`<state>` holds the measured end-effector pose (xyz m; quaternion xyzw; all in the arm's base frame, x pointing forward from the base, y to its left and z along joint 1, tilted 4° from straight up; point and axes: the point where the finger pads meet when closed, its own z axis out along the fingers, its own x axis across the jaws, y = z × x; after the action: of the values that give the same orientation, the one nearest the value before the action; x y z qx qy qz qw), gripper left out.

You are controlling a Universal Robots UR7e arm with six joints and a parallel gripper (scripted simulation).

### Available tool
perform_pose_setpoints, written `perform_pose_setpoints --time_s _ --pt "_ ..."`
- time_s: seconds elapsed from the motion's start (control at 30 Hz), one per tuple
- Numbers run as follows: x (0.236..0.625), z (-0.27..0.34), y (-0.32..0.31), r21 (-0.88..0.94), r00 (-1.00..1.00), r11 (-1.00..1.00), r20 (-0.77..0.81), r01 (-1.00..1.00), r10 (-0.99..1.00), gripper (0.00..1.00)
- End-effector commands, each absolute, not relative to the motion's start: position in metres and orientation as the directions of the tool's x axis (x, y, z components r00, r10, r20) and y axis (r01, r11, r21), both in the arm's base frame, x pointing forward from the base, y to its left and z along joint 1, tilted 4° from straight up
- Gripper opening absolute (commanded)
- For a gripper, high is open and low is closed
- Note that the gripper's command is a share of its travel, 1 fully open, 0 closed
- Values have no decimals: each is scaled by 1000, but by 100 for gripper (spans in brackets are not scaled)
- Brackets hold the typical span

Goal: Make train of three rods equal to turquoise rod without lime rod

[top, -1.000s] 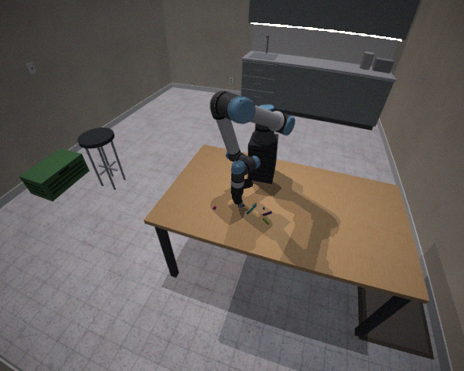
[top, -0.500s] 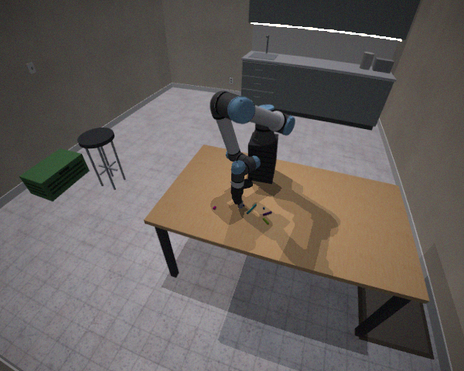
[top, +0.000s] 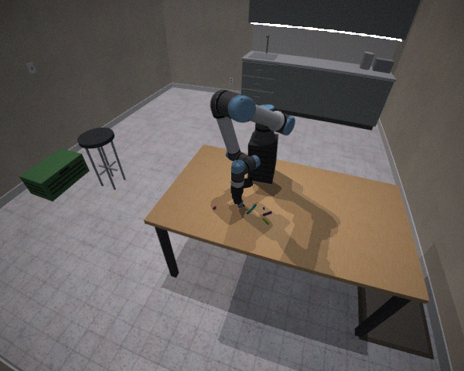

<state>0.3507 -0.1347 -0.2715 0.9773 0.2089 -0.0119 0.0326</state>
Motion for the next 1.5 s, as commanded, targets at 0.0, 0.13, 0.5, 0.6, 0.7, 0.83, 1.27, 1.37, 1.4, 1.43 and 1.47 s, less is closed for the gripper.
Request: perform_pose_setpoints --time_s 0.0,0.13,0.5,0.6,0.7,0.83,1.27,1.37,1.4,1.43,1.47 --pt "350 -255 -133 59 912 -910 -37 409 408 54" --pt "351 -239 -131 59 912 -910 -37 410 408 54" --pt "351 -203 -129 59 912 -910 -37 410 408 54" --pt "351 -195 -128 59 912 -910 -37 410 408 54" --pt "351 -189 -128 59 912 -910 -37 410 408 54" --pt "351 -186 -128 59 912 -911 -37 409 408 54" --pt "352 -186 -129 60 912 -911 -36 409 408 100" --pt "352 -186 -129 60 912 -911 -36 409 408 100" --pt "352 -186 -129 60 912 -911 -36 409 408 100" --pt "352 -186 -129 60 912 -911 -36 409 408 100" --pt "352 -186 -129 60 912 -911 -36 409 408 100"
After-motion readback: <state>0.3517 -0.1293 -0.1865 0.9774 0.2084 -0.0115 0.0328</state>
